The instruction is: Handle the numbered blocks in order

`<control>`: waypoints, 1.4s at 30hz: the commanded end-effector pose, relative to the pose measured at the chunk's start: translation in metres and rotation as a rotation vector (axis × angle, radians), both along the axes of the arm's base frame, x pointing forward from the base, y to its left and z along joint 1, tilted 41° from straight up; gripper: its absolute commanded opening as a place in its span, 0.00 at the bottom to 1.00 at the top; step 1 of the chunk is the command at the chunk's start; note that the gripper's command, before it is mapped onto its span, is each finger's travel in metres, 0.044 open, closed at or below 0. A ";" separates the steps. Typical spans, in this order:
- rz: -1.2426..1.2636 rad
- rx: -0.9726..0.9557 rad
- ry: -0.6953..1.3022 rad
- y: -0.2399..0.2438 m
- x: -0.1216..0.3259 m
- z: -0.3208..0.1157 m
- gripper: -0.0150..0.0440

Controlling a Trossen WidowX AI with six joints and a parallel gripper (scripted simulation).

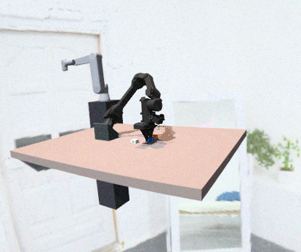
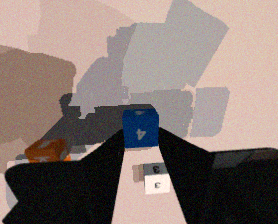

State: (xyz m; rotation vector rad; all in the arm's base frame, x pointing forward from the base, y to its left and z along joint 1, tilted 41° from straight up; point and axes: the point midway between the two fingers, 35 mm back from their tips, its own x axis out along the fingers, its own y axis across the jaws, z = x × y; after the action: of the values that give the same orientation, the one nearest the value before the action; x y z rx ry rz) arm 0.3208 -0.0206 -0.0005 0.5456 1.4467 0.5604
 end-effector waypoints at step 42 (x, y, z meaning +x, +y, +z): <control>0.005 -0.006 -0.010 -0.008 0.002 0.009 0.93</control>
State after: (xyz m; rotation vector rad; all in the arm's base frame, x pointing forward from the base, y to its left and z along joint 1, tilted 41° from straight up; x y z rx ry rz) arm 0.3213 -0.0134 -0.0073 0.5393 1.4516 0.5666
